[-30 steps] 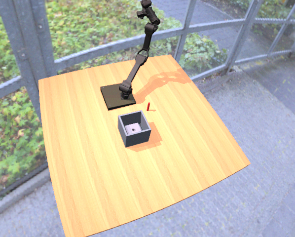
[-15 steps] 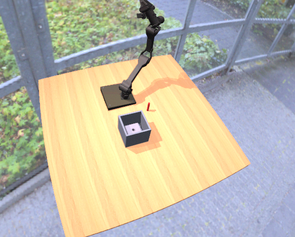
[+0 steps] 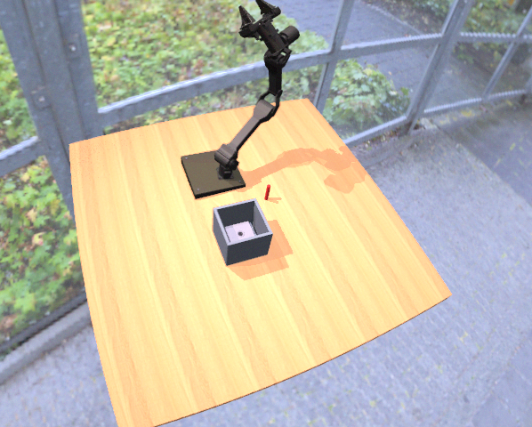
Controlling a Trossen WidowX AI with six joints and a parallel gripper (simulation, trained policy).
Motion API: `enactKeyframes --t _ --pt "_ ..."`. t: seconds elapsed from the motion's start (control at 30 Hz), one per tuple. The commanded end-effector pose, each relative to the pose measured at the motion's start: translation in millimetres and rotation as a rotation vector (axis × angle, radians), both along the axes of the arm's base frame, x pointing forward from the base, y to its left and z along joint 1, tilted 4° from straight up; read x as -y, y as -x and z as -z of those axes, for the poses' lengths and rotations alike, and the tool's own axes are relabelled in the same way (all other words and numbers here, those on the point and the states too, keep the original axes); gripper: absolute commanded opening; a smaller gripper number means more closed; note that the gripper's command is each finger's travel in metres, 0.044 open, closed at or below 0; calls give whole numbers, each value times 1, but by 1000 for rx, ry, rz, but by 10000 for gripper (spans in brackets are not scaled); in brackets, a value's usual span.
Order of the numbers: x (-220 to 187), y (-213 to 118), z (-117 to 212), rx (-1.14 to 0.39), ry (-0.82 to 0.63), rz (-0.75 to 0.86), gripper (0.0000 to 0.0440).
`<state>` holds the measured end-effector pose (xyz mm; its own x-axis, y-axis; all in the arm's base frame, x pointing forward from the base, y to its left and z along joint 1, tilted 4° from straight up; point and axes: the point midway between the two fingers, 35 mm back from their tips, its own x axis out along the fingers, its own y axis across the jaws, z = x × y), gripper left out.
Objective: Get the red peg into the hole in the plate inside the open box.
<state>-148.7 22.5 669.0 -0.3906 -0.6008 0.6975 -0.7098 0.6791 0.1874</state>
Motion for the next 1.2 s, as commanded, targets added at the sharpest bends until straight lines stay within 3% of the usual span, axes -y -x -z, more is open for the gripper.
enactKeyframes --t 0.0,0.63,1.17 --pt "21 -24 1 -101 -86 35 440" --pt "104 -97 45 -474 -464 79 440" --pt "158 -148 99 -673 -686 -103 440"
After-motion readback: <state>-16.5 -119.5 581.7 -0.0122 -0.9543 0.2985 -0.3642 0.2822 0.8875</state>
